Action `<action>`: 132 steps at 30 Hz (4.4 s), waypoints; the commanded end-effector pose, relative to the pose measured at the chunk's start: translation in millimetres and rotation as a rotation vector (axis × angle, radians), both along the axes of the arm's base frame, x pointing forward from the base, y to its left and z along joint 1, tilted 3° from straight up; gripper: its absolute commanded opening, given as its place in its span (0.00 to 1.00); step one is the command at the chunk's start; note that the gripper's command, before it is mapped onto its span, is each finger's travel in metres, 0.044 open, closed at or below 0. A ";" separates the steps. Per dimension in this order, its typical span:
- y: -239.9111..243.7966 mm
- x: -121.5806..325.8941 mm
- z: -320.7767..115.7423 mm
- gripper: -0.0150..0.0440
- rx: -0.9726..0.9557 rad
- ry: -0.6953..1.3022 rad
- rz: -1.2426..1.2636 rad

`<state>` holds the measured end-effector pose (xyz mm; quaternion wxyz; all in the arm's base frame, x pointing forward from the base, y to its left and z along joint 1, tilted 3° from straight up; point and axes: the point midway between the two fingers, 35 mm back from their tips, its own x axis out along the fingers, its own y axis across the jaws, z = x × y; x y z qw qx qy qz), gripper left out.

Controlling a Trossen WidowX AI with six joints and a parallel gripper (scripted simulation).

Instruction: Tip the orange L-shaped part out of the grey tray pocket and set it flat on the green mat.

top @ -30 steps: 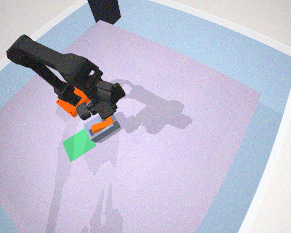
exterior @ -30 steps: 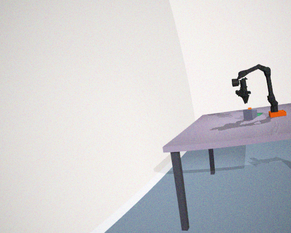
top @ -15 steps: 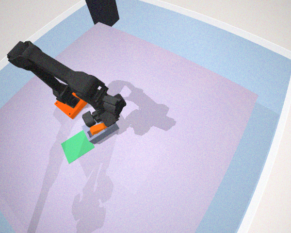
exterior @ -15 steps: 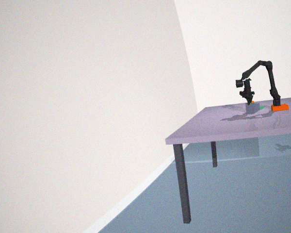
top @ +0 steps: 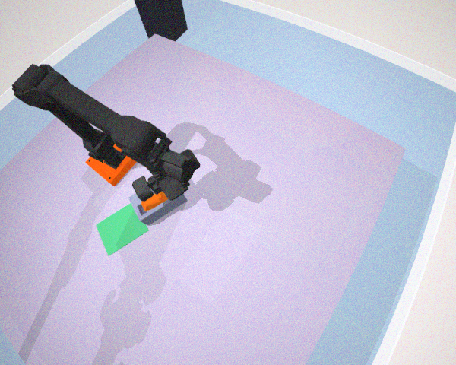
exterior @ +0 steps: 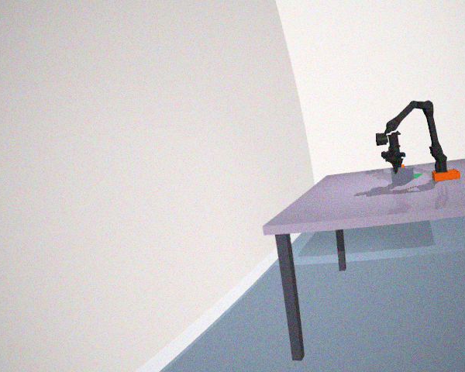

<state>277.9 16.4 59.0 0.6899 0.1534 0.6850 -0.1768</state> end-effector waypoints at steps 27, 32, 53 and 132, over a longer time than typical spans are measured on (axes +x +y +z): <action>-1.8 -4.2 -28.5 0.56 -0.005 0.019 0.005; -1.0 -1.3 -23.9 0.56 -0.001 0.003 0.000; 3.4 0.3 71.4 0.56 -0.004 0.019 0.005; -73.0 -27.2 54.0 0.73 0.009 0.078 1.575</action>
